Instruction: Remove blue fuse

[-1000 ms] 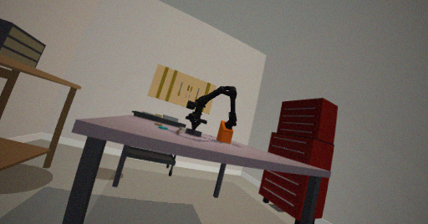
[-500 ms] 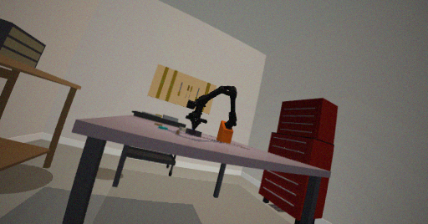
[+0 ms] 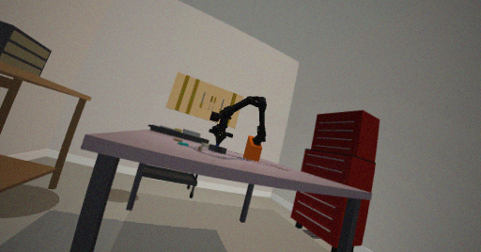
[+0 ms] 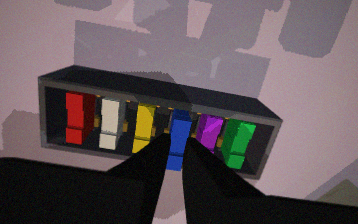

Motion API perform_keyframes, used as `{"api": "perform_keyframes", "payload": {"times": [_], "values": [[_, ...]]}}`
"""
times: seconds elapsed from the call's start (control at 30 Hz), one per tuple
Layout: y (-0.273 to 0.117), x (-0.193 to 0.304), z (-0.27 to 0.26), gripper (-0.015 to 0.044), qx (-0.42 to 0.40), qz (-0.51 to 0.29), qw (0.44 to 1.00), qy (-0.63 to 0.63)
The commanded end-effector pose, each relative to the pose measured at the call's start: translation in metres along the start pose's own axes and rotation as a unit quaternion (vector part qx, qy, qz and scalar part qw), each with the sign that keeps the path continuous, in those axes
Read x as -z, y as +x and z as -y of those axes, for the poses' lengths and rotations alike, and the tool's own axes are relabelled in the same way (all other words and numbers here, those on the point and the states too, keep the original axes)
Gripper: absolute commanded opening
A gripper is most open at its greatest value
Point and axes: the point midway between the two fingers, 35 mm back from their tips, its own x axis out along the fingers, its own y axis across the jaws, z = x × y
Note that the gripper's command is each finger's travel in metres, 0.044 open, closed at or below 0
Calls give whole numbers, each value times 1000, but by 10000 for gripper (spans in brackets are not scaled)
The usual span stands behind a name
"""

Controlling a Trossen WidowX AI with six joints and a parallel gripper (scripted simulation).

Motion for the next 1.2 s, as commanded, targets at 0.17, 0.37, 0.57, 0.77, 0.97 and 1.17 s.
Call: {"api": "perform_keyframes", "payload": {"times": [0.17, 0.37, 0.57, 0.77, 0.97, 1.17], "values": [[-5, 0, 1, 0, 2, -1, 1000, -2], [-8, 0, 1, 0, 2, 0, 1000, -2], [-11, 0, 1, 0, 2, 0, 1000, -2], [-14, 0, 1, 0, 1, 0, 1000, -1], [-17, 0, 1, 0, 1, 0, 1000, -1], [-20, 0, 1, 0, 1, 0, 1000, -1]]}}
